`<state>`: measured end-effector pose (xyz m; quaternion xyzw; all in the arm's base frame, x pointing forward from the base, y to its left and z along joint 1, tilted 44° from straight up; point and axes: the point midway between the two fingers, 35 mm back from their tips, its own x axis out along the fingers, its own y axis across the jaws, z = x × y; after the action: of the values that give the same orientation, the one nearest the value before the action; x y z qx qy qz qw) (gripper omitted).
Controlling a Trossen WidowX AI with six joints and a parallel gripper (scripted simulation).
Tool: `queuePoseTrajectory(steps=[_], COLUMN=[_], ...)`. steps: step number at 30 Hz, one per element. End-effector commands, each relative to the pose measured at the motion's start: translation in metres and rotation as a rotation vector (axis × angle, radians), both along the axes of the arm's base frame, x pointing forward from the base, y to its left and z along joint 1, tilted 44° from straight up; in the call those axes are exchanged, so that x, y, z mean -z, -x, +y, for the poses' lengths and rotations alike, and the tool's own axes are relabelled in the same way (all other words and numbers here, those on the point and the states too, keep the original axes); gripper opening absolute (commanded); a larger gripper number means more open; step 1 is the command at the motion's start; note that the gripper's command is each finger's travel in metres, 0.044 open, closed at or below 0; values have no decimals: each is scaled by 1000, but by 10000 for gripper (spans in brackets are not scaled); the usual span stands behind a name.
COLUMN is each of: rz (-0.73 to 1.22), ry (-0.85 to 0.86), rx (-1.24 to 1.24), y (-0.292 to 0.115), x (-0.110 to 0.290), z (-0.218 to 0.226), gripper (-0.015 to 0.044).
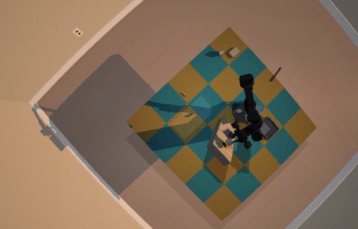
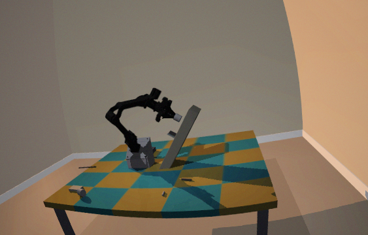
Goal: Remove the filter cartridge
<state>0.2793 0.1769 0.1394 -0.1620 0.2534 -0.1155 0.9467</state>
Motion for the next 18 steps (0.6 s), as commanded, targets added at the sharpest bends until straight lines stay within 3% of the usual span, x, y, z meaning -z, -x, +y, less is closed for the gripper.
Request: queuePoseTrajectory(steps=[1, 18], rz=[-9, -8], ry=[-4, -4], rx=[0, 0], y=[5, 27], x=[1, 36], z=[-4, -40], gripper=[0, 0])
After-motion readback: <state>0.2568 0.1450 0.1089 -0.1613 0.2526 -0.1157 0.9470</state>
